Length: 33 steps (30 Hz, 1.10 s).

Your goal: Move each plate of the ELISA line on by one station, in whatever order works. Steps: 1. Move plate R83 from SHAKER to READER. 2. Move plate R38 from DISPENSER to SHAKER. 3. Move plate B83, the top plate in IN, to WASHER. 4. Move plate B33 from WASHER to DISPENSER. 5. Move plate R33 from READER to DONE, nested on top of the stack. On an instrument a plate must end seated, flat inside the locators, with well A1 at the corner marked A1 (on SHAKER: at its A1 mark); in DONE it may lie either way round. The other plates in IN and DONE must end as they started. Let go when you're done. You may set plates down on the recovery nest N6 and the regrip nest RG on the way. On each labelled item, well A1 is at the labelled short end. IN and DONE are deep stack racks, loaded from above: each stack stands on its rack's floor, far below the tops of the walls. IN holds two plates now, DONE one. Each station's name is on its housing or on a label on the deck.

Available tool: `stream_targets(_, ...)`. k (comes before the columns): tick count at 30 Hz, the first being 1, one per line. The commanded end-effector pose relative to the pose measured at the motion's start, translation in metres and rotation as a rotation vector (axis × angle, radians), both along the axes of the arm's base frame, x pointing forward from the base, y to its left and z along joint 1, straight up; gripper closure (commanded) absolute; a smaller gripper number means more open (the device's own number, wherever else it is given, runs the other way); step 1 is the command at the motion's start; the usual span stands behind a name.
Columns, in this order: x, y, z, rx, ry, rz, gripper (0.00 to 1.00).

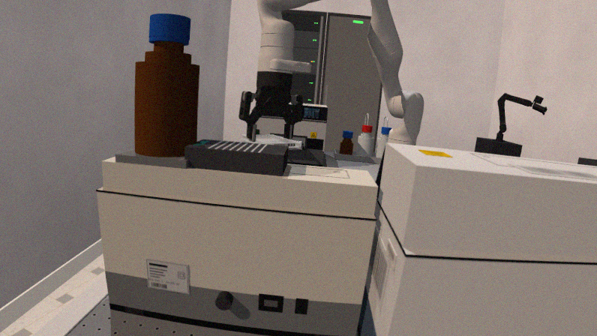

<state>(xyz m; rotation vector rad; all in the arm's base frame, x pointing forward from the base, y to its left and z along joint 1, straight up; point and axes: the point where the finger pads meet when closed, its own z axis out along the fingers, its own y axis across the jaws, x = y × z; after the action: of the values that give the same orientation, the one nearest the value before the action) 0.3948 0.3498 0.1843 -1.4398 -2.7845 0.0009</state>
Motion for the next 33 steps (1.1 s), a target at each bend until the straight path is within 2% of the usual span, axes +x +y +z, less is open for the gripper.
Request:
stream_targets(1, -0.001, 0.004, -0.001, -0.001, 0.004, -0.042, 0.06)
stream_targets(19, 0.001, 0.056, -0.001, -0.006, 0.005, -0.227, 0.06)
stream_targets(24, 0.001, 0.056, -0.001, -0.006, 0.006, -0.286, 0.06)
stream_targets(33, 0.002, 0.080, -0.001, -0.007, 0.006, -0.367, 0.06)
